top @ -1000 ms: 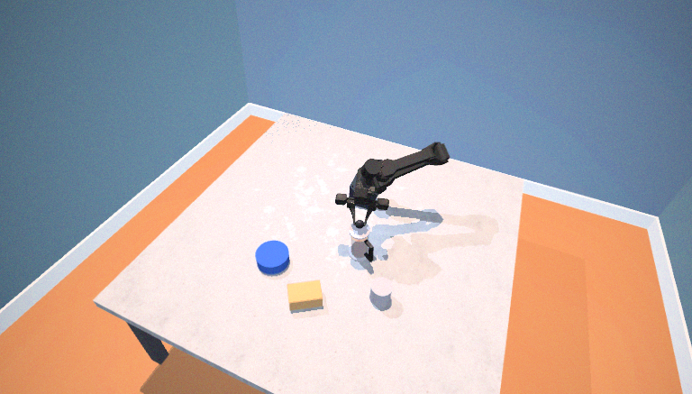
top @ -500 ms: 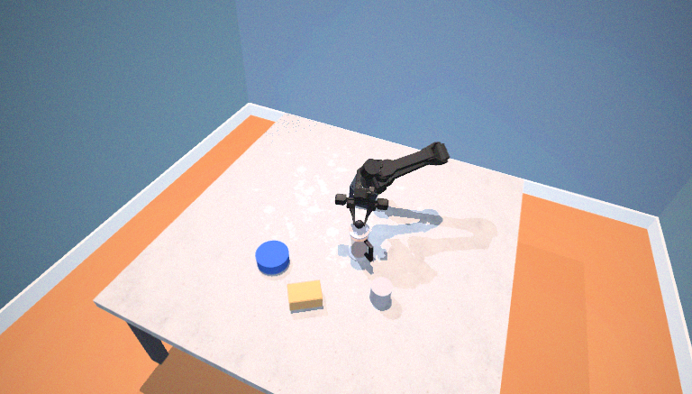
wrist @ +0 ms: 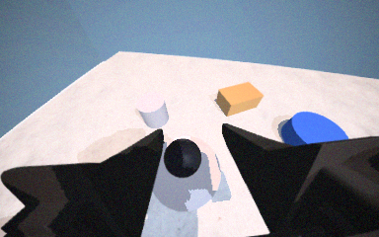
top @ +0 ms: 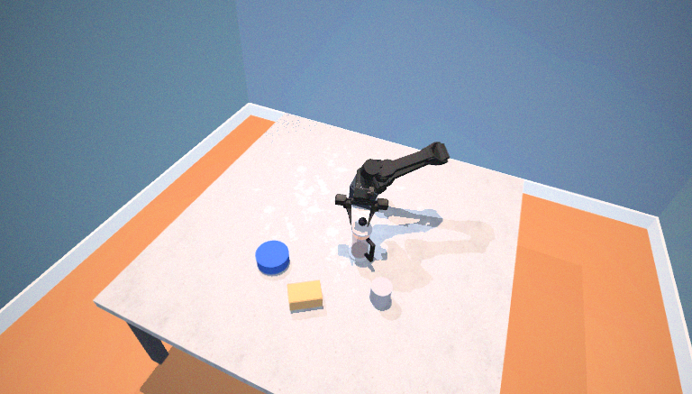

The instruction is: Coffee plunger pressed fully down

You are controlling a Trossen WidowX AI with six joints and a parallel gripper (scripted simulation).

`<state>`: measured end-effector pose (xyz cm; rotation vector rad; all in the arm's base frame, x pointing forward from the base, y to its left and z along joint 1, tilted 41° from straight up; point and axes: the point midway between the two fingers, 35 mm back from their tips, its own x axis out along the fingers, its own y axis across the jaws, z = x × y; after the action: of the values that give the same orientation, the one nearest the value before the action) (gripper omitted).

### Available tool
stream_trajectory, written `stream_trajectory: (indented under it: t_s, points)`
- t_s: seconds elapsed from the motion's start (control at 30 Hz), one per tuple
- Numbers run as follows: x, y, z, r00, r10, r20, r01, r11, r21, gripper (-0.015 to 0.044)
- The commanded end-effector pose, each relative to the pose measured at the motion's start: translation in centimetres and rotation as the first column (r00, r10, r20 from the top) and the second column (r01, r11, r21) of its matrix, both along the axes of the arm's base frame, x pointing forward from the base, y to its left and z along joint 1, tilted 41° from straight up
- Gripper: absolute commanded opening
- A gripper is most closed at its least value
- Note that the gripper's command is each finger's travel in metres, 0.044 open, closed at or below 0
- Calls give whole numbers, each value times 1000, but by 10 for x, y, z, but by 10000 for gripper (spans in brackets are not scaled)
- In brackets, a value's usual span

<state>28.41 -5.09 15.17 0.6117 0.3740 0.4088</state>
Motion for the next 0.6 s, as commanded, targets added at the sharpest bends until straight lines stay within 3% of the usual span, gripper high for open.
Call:
stream_trajectory:
  t_s: [0.0, 0.07, 0.57]
  points:
    - [0, -1, 0, 1000, -6, -1, 6, 1000, -3, 390]
    - [0, -1, 0, 1000, -6, -1, 6, 1000, -3, 440]
    - [-10, -38, 42, 999, -1, -32, 1, 1000, 0, 440]
